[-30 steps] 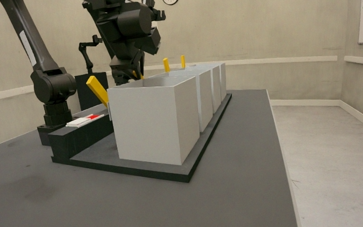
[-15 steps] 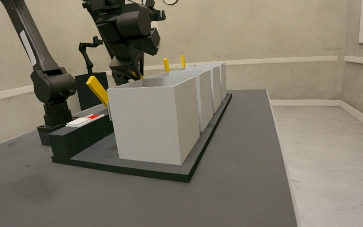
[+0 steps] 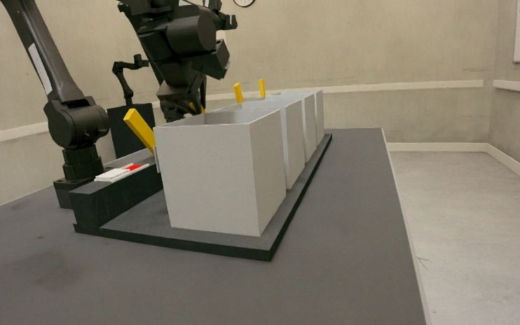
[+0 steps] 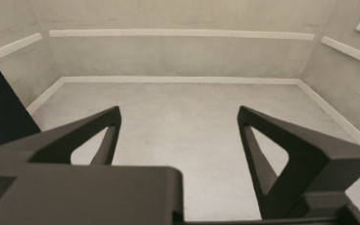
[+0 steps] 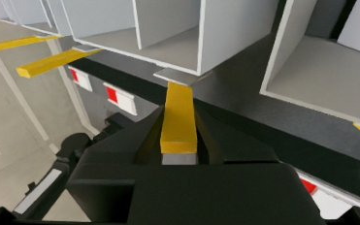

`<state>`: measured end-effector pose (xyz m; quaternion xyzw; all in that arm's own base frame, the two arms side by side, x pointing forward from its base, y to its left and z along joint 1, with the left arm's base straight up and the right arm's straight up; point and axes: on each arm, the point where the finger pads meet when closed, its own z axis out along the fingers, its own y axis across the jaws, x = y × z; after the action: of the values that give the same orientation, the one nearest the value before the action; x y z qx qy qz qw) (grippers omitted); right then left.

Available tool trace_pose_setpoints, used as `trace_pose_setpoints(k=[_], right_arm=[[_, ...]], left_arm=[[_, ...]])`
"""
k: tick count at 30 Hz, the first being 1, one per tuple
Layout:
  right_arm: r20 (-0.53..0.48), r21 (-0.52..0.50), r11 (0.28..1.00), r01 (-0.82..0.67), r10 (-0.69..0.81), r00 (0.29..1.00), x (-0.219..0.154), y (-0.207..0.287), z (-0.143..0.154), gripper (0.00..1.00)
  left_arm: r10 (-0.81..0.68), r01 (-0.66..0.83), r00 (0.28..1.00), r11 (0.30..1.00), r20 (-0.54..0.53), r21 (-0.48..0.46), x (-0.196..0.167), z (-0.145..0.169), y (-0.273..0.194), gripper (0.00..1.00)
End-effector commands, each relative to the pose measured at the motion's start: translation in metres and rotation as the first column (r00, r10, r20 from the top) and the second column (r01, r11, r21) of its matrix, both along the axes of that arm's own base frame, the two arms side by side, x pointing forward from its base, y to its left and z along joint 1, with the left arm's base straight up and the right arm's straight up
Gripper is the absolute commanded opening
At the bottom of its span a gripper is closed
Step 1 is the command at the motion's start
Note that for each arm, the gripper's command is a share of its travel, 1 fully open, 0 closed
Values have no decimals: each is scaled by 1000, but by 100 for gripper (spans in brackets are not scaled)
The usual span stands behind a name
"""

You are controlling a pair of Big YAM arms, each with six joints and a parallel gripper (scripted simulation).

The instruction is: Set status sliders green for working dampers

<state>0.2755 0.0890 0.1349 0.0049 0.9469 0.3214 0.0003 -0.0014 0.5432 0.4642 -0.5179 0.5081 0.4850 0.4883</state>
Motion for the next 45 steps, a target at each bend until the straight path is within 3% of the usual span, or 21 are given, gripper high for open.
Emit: trace_pose_setpoints(k=[1,6,10,17,29,36,45], right_arm=[[14,12,1000,-5,5,1000,6,0,1,17],[14,12,1000,-5,5,1000,6,0,1,25],[18,12,1000,-7,7,1000,6,1,3,25],[25,10,1000,-7,7,1000,7,1,5,36],[26,10,1000,-7,7,1000,7,1,5,36],[79,5,1000,1,-1,997,21,-8,31,36],[72,0,1000,1,-1,997,20,-21,45,36]], left_arm=[[4,-3,1000,999,-13,53,-4,36,2,100],[4,-3,1000,999,-13,53,-4,36,2,100],[4,-3,1000,999,-13,53,-4,36,2,100],[4,-3,1000,999,-13,53,-4,36,2,100],[4,-3,1000,999,-13,53,-4,36,2,100],[4,-3,1000,999,-13,53,-4,36,2,100],[4,-3,1000,999,-13,53,-4,36,2,100]])
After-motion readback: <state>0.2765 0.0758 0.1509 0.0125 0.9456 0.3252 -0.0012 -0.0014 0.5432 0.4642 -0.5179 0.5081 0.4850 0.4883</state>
